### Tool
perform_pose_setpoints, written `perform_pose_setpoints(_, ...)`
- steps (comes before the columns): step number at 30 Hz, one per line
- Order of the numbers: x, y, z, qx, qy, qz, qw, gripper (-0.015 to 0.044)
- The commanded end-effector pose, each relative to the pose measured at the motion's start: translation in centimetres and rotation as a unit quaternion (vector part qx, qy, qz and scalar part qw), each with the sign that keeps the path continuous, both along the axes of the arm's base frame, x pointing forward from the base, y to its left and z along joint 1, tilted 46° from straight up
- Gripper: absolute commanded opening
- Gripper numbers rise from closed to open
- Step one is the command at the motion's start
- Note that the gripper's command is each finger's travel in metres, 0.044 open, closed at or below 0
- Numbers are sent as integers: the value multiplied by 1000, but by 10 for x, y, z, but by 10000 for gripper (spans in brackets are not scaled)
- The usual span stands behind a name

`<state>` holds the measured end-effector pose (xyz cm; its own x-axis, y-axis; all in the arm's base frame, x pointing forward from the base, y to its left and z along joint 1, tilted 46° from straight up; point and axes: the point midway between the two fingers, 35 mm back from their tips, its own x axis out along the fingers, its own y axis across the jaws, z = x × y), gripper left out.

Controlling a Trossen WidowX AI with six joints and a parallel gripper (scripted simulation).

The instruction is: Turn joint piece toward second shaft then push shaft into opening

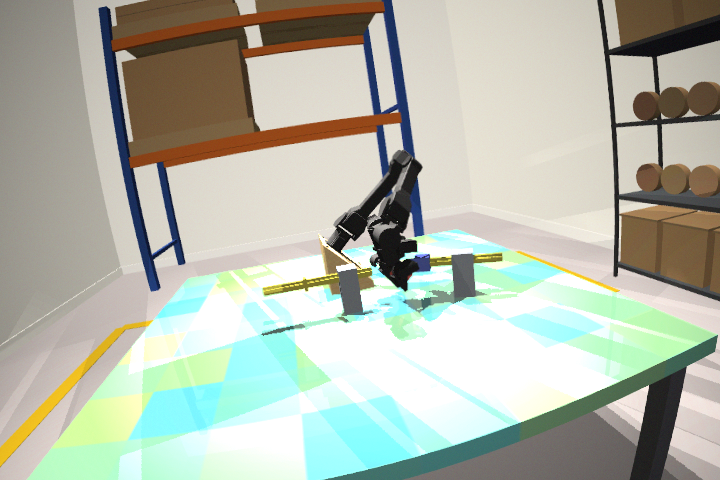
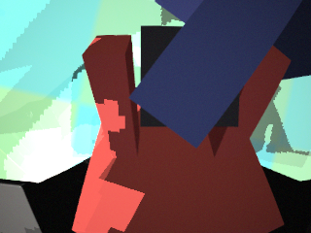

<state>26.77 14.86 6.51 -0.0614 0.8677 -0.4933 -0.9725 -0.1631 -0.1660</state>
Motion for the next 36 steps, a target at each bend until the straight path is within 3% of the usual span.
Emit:
perform_pose_setpoints(1,0,0,1,2,0,-1,1000,182)
perform_pose_setpoints(14,0,0,1,2,0,-1,1000,182)
perform_pose_setpoints(16,0,0,0,0,0,0,1000,147)
perform_pose_setpoints(21,0,0,0,0,0,0,1000,147)
perform_pose_setpoints(27,0,0,0,0,0,0,1000,0)
perform_pose_setpoints(36,0,-2,0,-22,2,-7,1000,0)
